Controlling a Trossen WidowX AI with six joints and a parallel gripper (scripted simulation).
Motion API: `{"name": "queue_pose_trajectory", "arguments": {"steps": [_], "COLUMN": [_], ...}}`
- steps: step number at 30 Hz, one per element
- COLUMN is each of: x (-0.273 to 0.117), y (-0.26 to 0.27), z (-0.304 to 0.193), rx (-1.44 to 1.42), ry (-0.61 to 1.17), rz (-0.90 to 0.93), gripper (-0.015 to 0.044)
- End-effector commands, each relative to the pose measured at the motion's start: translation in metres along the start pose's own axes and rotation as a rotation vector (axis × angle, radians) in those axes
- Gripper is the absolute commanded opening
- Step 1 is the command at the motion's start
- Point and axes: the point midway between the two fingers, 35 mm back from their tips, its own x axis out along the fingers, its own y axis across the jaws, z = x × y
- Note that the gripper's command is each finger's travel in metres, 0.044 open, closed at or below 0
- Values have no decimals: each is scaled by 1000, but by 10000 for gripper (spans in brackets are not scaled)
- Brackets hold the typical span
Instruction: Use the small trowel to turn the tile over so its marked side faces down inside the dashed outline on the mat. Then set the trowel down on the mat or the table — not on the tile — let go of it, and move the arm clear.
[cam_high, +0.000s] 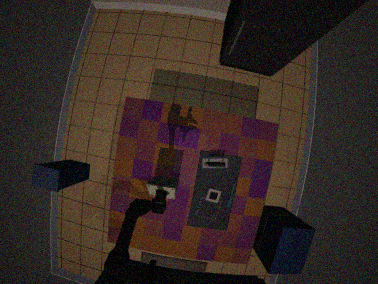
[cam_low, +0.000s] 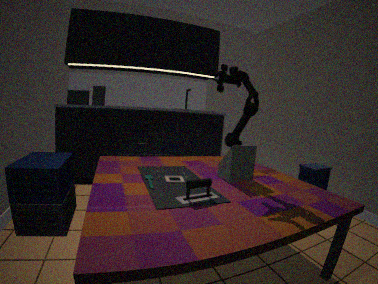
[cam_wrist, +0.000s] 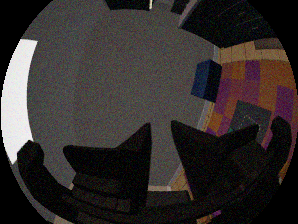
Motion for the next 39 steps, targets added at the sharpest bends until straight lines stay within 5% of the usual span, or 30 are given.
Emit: {"name": "queue_pose_trajectory", "arguments": {"steps": [1,5,9,24,34,39], "x": [0,0,0,0,-2,0], "y": [0,0,0,0,-12,-43], "z": [0,0,0,0,17,53], "rx": [0,0,0,0,40,133], "ry": [0,0,0,0,5,27], "rz": [0,0,0,0,-1,-12], "gripper": [100,100,0,0,258,270]}}
